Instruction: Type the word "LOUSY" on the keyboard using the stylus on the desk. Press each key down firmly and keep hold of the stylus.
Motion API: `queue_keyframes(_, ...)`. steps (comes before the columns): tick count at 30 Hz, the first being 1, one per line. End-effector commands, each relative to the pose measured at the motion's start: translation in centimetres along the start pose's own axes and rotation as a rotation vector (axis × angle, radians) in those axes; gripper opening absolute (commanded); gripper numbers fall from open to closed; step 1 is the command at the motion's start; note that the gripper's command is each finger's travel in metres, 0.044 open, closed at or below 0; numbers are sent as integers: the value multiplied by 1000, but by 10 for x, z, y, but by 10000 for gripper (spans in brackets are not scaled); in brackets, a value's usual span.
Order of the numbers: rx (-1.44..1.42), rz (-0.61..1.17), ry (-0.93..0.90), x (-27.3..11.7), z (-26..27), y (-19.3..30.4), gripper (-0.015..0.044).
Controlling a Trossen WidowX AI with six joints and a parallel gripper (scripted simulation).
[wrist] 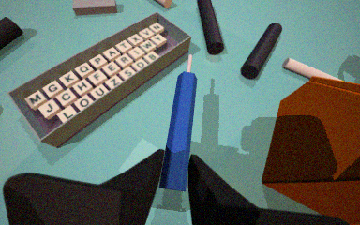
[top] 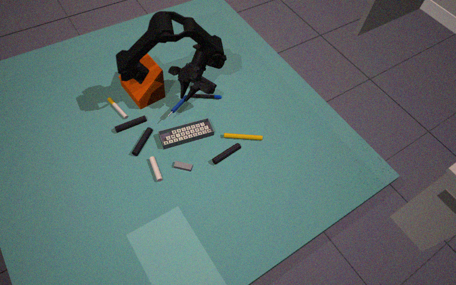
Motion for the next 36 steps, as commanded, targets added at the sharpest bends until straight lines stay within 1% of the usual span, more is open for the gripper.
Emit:
queue_keyframes(1,3,6,3,0,1,0,0)
queue_keyframes(6,30,125,50,-4,16,-4,0)
queue_keyframes(17,-219,275,51,6,15,-11,0)
queue_keyframes(26,-427,403,7,13,13,-16,0)
queue_keyframes(36,-648,533,-92,20,12,-22,0)
Point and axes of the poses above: the point midway between the two fingers, 35 mm back from their tips, its own x axis out along the fingers, its own z axis across the jaws, y = z × x, the point moved 6 cm from there along -x, back along the fingers, and after that the axes turned 3 degrees about -x, right-handed, at the moved point
